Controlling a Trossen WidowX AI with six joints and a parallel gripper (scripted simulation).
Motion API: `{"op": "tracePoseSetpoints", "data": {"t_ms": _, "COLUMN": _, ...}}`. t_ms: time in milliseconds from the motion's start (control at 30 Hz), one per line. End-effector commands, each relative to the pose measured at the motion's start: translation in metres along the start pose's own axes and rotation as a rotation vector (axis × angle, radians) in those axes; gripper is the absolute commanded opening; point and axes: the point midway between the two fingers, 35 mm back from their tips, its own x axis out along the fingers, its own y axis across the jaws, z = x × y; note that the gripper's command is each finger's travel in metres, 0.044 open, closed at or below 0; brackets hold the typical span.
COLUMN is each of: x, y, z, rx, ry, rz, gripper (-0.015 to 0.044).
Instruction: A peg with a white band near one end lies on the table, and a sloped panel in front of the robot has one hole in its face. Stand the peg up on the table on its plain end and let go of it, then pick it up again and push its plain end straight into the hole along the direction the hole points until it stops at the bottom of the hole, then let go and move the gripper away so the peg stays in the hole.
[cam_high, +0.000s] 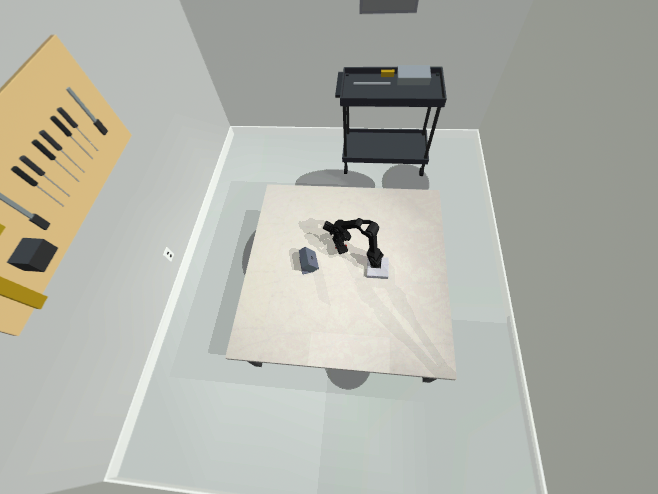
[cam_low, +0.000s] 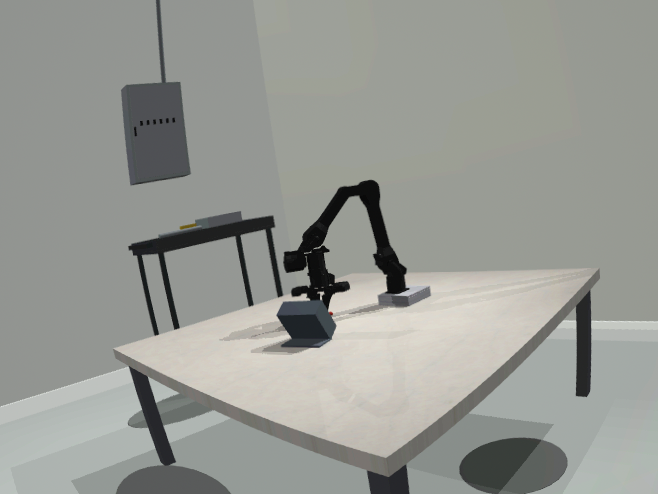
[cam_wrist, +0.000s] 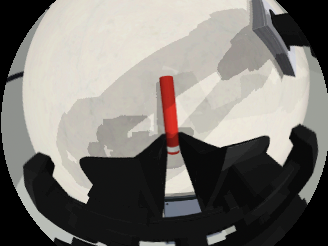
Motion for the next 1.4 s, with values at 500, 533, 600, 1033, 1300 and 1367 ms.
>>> {"op": "tracePoseSetpoints", "data": {"t_ms": 500, "x": -0.01, "y": 0.0, "z": 0.008, "rx": -0.004, "ry": 0.168, "rz": 0.001, "gripper": 0.0049}}
{"op": "tracePoseSetpoints", "data": {"t_ms": 533, "x": -0.01, "y": 0.0, "z": 0.009, "rx": -0.004, "ry": 0.176, "rz": 0.001, "gripper": 0.0049}}
{"op": "tracePoseSetpoints", "data": {"t_ms": 600, "x": -0.011, "y": 0.0, "z": 0.01, "rx": -0.004, "ry": 0.193, "rz": 0.001, "gripper": 0.0049}}
{"op": "tracePoseSetpoints", "data": {"t_ms": 1033, "x": -0.017, "y": 0.0, "z": 0.017, "rx": -0.005, "ry": 0.305, "rz": 0.001, "gripper": 0.0049}}
{"op": "tracePoseSetpoints", "data": {"t_ms": 1300, "x": -0.019, "y": 0.0, "z": 0.021, "rx": -0.005, "ry": 0.373, "rz": 0.001, "gripper": 0.0049}}
{"op": "tracePoseSetpoints", "data": {"t_ms": 1367, "x": -0.02, "y": 0.0, "z": 0.023, "rx": -0.005, "ry": 0.391, "rz": 0.001, "gripper": 0.0049}}
